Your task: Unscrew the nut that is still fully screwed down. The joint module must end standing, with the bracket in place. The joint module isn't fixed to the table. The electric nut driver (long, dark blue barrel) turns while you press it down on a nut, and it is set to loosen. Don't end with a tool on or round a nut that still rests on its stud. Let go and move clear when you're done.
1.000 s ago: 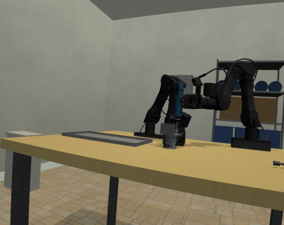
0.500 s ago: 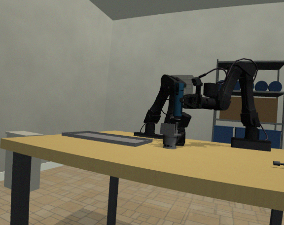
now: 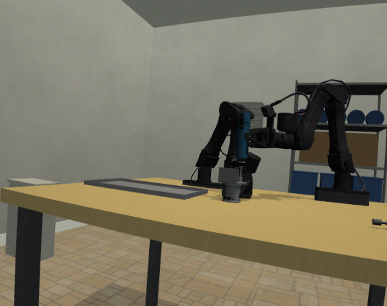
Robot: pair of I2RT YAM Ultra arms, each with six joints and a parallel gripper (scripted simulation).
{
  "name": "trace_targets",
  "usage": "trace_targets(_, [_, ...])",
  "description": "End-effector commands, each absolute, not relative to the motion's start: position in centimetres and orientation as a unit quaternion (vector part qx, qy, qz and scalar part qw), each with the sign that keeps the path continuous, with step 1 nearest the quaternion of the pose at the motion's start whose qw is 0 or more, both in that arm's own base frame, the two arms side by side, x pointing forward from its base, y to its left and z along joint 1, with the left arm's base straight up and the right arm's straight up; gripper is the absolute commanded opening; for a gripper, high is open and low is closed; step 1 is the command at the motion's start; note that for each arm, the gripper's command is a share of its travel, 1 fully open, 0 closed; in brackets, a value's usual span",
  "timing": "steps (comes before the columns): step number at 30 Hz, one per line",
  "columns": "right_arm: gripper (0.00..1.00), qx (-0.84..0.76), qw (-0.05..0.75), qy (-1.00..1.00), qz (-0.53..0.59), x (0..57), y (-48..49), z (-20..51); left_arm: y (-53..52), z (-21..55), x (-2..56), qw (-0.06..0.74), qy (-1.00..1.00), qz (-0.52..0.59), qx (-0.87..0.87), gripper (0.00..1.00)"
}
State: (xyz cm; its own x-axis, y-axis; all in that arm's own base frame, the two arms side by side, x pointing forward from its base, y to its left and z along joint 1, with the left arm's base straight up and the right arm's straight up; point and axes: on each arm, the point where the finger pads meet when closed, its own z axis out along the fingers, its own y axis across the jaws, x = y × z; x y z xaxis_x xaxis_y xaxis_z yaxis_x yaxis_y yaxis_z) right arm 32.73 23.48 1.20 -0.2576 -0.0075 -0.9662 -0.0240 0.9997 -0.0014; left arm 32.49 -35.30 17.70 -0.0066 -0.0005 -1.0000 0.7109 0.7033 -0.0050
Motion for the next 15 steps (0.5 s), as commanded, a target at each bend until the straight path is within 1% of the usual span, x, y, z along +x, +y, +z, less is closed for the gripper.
trace_targets(1, [0.59,-0.012,0.605,0.796,0.007,32.96,23.72,0.91,-35.43,20.77,32.2,0.683,0.619,-0.293,0.255,0.42])
trace_targets(15, [0.59,-0.012,0.605,0.796,0.007,32.96,23.72,0.91,-35.36,20.75,32.12,0.683,0.619,-0.294,0.255,0.42])
